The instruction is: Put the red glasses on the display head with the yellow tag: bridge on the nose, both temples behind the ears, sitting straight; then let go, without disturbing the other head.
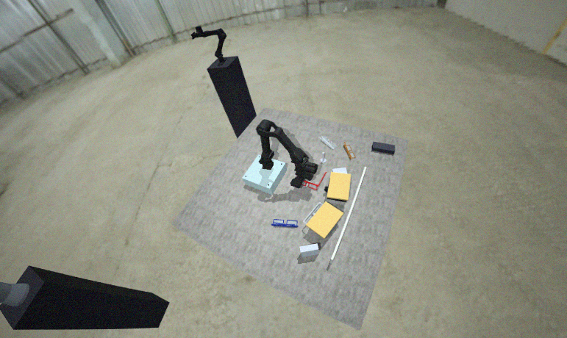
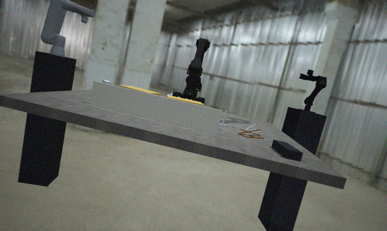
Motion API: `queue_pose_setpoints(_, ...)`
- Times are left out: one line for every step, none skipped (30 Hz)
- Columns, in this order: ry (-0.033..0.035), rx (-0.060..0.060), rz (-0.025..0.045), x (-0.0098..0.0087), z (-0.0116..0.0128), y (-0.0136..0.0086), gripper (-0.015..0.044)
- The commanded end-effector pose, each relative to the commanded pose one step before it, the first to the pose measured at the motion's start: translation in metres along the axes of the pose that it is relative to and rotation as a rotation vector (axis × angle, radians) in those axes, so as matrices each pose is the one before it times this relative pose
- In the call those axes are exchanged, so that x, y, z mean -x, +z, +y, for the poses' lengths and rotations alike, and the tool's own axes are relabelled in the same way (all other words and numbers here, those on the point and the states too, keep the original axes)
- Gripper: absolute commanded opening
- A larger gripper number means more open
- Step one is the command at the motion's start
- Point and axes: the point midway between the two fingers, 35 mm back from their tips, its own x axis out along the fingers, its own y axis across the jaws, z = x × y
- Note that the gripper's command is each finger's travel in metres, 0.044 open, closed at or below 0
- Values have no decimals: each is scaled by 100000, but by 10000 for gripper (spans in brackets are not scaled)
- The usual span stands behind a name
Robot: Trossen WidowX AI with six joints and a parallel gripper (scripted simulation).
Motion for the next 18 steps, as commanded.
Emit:
queue_pose_setpoints(3,0,22,45,1,11,107)
queue_pose_setpoints(0,0,0,0,0,0,100)
queue_pose_setpoints(0,0,0,0,0,0,93)
queue_pose_setpoints(0,0,0,0,0,0,87)
queue_pose_setpoints(0,0,0,0,0,0,80)
queue_pose_setpoints(0,0,0,0,0,0,73)
queue_pose_setpoints(0,0,0,0,0,0,67)
queue_pose_setpoints(0,0,0,0,0,0,60)
queue_pose_setpoints(0,0,0,0,0,0,53)
queue_pose_setpoints(0,0,0,0,0,0,47)
queue_pose_setpoints(0,0,0,0,0,0,40)
queue_pose_setpoints(0,0,0,0,0,0,33)
queue_pose_setpoints(0,0,0,0,0,0,27)
queue_pose_setpoints(0,0,0,0,0,0,20)
queue_pose_setpoints(0,0,0,0,0,0,13)
queue_pose_setpoints(0,0,0,0,0,0,7)
queue_pose_setpoints(0,0,0,0,0,0,0)
queue_pose_setpoints(0,0,0,0,0,0,0)
